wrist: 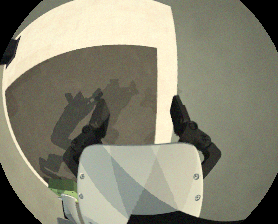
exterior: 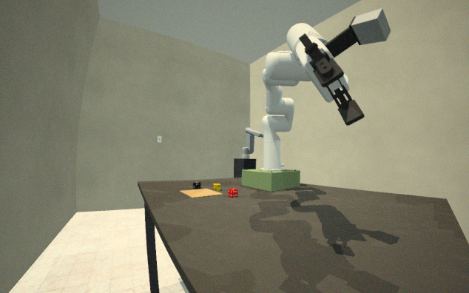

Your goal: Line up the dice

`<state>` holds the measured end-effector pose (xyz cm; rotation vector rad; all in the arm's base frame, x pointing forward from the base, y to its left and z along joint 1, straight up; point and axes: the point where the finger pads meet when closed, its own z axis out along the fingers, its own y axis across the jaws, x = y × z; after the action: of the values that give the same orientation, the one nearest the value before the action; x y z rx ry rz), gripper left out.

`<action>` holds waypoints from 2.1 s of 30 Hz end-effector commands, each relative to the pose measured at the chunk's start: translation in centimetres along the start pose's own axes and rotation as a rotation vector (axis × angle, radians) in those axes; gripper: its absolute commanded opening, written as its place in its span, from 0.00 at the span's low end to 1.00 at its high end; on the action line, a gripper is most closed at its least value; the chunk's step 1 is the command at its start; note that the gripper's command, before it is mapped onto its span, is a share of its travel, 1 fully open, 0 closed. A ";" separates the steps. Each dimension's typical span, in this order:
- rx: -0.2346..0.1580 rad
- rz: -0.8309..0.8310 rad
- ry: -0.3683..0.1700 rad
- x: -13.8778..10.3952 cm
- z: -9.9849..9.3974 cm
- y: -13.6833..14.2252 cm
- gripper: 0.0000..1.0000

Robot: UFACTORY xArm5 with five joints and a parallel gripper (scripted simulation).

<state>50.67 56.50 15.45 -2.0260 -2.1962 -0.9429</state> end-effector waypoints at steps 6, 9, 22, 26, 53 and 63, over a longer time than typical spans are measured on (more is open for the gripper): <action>-0.004 0.000 0.004 0.2 -0.2 0.2 1.00; -0.004 0.000 0.004 0.2 -0.2 0.2 1.00; -0.003 -0.003 -0.043 -4.1 -0.7 2.1 1.00; 0.005 -0.006 -0.105 -10.1 -1.8 4.3 1.00; 0.130 0.018 -0.361 -39.3 -11.4 5.7 1.00; 0.205 0.042 -0.419 -48.4 -16.0 2.2 1.00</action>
<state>55.84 9.77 10.32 -2.3132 -2.3011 -0.3223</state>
